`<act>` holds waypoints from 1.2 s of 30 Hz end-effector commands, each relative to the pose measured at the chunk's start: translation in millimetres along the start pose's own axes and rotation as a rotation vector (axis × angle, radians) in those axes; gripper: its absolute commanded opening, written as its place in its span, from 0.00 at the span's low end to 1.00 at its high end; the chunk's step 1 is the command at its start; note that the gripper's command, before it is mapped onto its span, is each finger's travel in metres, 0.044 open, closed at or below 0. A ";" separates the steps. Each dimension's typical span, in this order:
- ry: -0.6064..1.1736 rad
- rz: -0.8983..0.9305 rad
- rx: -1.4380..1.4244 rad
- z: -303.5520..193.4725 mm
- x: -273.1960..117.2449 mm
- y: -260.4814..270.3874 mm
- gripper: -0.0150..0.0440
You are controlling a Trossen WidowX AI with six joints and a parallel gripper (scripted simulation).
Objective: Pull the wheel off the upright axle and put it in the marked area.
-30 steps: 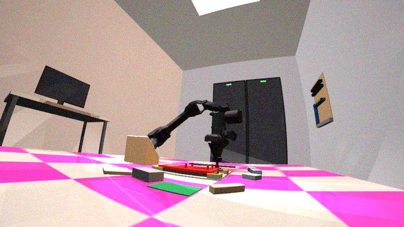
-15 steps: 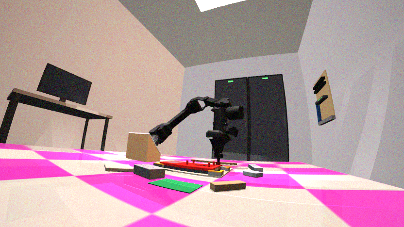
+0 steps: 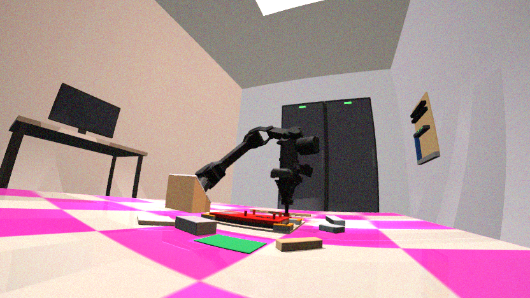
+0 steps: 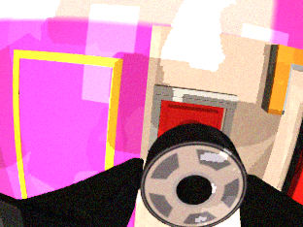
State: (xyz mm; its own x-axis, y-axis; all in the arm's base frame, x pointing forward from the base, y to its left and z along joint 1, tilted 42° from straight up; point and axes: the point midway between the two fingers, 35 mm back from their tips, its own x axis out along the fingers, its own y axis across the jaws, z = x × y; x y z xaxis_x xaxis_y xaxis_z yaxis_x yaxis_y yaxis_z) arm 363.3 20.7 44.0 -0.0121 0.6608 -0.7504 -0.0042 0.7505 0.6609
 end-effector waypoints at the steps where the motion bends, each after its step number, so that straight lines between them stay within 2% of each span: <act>1: -0.005 -0.005 -0.009 0.6 -3.7 1.1 0.25; 18: -0.006 -0.005 -0.007 0.3 -9.8 1.0 0.25; 27: -0.006 -0.006 -0.006 -1.7 -43.7 0.9 0.25; 30: -0.001 0.002 0.004 -1.8 -37.0 0.0 0.25; 36: -0.002 -0.001 0.002 -12.7 -39.6 23.3 0.25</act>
State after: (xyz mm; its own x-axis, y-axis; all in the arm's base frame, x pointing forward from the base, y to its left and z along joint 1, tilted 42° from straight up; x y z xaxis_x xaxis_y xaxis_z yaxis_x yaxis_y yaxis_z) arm 355.9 3.4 76.1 -0.0209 0.6612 -0.7499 0.0070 0.7502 0.6612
